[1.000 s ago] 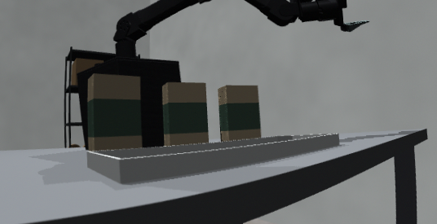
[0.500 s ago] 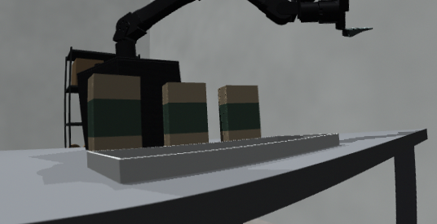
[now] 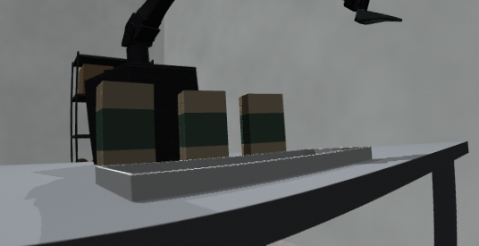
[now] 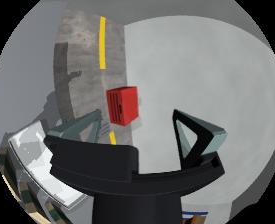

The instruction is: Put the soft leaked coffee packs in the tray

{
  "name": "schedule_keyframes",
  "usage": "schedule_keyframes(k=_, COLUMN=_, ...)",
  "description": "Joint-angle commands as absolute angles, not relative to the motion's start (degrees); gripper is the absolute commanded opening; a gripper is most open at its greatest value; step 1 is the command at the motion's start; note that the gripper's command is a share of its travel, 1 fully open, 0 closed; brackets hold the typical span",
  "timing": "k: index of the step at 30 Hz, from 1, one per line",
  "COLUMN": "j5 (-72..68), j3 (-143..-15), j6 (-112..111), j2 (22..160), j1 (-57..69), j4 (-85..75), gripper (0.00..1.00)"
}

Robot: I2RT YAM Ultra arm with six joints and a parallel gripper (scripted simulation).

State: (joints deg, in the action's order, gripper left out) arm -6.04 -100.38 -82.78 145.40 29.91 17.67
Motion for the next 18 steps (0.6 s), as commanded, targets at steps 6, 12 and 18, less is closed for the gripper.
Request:
schedule_keyframes(k=6, j5=-5.4, j3=-91.4, j6=-91.1, j2=135.4, j1=19.4, j4=-0.2, gripper=1.0)
schedule_keyframes(k=12, j5=-5.2, j3=-86.6, j6=-95.0, j2=130.9, j1=12.9, j4=-8.6, gripper=1.0)
schedule_keyframes(k=18, j5=-5.4, j3=-80.1, j6=-100.0, j2=125.0, j1=4.3, j4=-19.6, gripper=1.0)
